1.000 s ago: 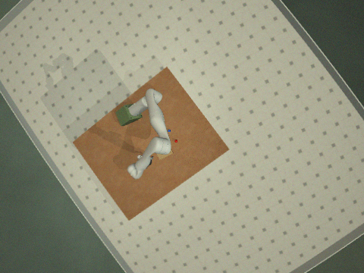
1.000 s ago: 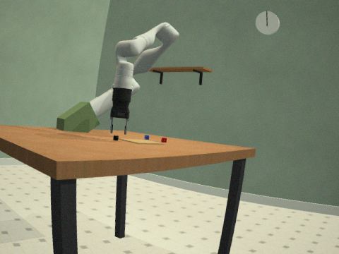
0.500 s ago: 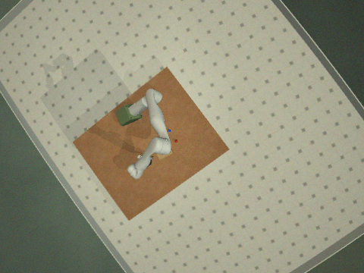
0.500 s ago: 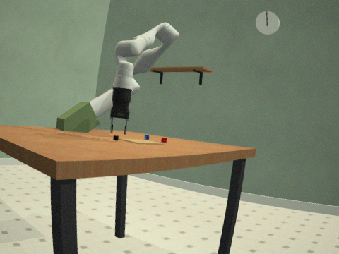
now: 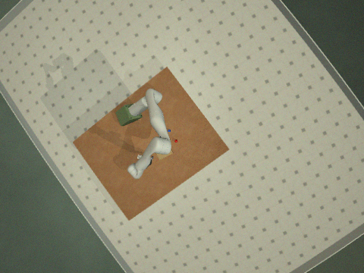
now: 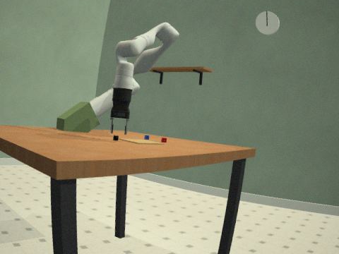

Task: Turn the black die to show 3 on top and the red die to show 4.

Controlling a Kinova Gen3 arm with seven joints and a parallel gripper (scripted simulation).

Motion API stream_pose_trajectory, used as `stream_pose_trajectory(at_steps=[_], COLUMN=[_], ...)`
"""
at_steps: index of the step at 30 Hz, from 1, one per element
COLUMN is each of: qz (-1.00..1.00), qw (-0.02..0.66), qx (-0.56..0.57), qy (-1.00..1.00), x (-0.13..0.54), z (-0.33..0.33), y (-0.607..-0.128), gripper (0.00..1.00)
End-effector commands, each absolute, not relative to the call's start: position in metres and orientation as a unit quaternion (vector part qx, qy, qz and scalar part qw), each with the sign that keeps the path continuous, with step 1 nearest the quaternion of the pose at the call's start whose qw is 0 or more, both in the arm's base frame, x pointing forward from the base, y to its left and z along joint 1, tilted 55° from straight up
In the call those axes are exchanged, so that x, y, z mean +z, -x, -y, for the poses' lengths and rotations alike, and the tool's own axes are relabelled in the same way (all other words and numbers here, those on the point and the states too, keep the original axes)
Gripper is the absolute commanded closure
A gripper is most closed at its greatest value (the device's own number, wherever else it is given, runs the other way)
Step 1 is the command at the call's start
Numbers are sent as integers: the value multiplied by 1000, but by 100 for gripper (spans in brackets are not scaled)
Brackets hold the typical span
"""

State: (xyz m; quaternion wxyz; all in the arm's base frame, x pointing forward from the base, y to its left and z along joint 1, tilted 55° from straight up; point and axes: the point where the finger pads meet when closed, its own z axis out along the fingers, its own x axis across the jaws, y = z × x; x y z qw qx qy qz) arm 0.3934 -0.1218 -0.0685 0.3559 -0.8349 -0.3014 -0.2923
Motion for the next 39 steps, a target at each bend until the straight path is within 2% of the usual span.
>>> stream_pose_trajectory(at_steps=[1, 15, 30, 39], qz=[302, 302, 302, 302], qw=[355, 355, 355, 355], qx=[-293, -293, -293, -293], qy=[835, 835, 835, 835], x=[-65, -16, 93, 128], z=[121, 88, 14, -9], y=[-394, -404, -427, -435], gripper=[0, 0, 0, 0])
